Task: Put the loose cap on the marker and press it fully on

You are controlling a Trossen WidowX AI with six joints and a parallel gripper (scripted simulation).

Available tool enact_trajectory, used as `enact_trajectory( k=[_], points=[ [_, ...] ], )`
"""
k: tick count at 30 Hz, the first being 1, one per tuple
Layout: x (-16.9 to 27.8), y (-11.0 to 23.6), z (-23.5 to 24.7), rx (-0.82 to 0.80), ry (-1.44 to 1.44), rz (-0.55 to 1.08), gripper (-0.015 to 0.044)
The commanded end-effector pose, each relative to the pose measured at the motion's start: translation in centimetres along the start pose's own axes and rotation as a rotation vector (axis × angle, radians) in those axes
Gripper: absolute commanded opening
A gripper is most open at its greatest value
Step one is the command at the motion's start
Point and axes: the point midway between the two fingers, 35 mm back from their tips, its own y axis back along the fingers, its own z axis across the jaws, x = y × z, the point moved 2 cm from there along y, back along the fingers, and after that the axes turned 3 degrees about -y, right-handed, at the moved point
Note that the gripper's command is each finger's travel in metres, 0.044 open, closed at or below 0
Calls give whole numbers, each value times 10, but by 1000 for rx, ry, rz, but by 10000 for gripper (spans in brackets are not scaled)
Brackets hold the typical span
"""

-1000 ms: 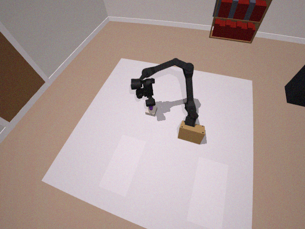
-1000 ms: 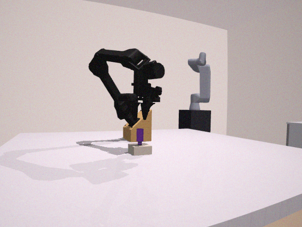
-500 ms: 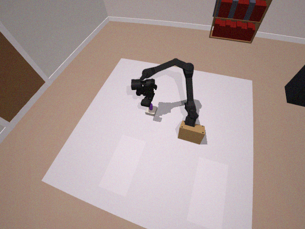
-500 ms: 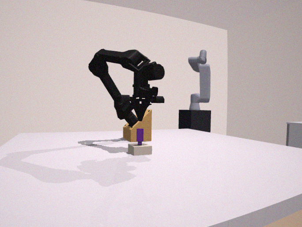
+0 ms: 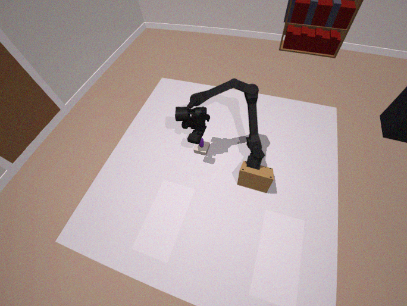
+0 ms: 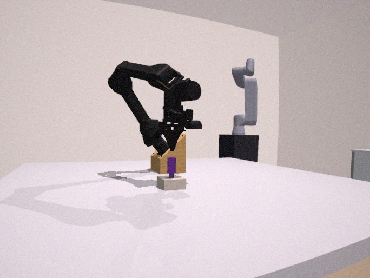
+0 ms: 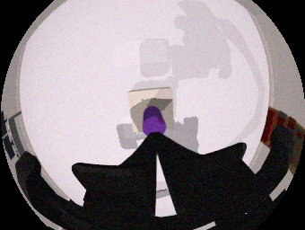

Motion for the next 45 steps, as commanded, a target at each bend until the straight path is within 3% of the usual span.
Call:
enact_trajectory(
  k=[1,19,27,29,36,42,45],
  points=[
    [1,-7,-1,6,6,0,0],
    [1,-31,-1,7,6,-1,0],
    [-1,-25,0,1,-1,-8,0],
    [-2,-18,0,0,0,-8,0],
    [-1,61,1,-1,2,-5,0],
    [-1,63,1,-1,2,-5,0],
    [-1,63,1,-1,2,-5,79]
  ],
)
